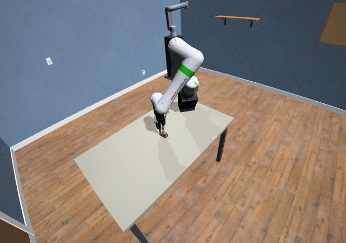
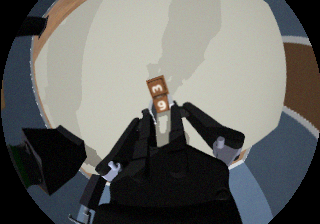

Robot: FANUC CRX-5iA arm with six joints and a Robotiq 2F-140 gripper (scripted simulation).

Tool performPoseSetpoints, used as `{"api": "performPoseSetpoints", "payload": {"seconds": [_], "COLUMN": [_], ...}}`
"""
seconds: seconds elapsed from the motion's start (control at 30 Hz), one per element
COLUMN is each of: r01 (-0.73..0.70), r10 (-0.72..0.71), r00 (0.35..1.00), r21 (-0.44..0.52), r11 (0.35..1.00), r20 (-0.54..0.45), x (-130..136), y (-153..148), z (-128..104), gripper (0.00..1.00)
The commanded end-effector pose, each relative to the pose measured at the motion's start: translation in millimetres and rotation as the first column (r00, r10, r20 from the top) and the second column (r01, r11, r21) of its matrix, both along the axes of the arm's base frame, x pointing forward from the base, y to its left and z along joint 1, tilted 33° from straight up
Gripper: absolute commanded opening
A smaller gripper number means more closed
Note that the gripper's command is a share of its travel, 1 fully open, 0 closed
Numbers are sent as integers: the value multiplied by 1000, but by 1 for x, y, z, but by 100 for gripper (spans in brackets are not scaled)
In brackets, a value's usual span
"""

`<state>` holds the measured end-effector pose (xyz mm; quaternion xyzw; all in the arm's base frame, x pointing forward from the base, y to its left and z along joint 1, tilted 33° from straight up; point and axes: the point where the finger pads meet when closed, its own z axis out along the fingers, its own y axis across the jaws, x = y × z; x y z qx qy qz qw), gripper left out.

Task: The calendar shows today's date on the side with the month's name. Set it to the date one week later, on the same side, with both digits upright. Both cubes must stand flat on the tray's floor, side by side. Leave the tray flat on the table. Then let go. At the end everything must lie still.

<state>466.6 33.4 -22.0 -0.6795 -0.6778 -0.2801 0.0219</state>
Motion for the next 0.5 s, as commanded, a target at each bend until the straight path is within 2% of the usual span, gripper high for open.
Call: {"api": "performPoseSetpoints", "payload": {"seconds": [0.0,0.47], "r01": [0,0], "r10": [0,0], "r00": [1000,1000], "r21": [0,0], "r11": [1000,1000], "r20": [0,0], "x": [1,2], "y": [0,1], "z": [-1,-3], "gripper": [17,17]}}
